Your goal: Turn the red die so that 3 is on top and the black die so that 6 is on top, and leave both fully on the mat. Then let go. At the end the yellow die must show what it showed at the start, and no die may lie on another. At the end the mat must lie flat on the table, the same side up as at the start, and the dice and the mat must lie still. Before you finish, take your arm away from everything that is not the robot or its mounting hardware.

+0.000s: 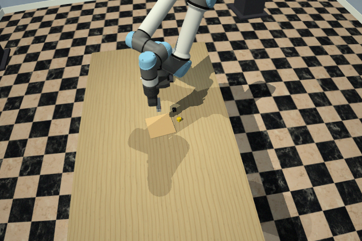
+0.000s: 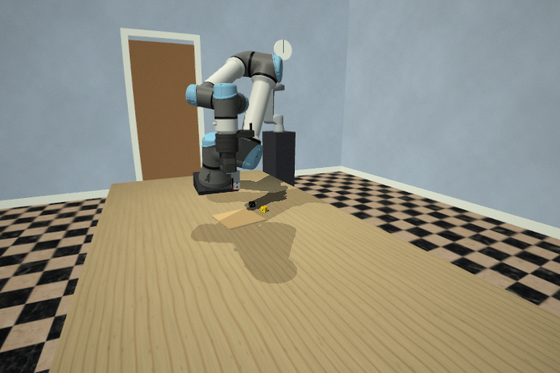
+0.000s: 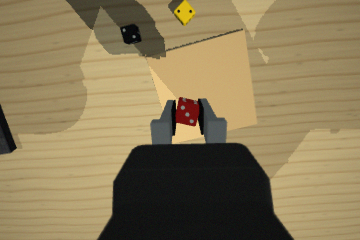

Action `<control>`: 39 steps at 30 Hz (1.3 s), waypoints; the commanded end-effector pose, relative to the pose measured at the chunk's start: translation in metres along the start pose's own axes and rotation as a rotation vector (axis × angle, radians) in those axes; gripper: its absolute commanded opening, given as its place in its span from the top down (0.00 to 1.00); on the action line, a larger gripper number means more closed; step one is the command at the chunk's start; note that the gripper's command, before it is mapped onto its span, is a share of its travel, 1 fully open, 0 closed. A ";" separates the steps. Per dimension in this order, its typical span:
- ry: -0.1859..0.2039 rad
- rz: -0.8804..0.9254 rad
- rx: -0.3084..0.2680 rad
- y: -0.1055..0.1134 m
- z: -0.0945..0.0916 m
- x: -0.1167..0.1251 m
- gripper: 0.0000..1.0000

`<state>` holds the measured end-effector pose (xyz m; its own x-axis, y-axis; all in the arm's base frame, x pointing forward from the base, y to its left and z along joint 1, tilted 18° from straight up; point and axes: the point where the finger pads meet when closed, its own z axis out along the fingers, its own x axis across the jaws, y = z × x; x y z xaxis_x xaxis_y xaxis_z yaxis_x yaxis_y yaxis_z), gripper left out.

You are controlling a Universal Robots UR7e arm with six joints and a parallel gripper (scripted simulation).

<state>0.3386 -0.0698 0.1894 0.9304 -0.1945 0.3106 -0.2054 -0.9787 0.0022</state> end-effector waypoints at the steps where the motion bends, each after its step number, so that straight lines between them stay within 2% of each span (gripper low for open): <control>1: -0.005 0.000 0.003 -0.001 0.014 -0.002 0.60; 14: -0.005 0.000 0.003 0.000 0.074 -0.002 0.60; 24: -0.005 0.000 0.003 0.000 0.091 -0.002 0.60; 39: -0.005 0.000 0.003 0.000 0.092 -0.002 0.60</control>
<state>0.3652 -0.0774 0.1042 0.9304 -0.1948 0.3104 -0.2054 -0.9787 0.0016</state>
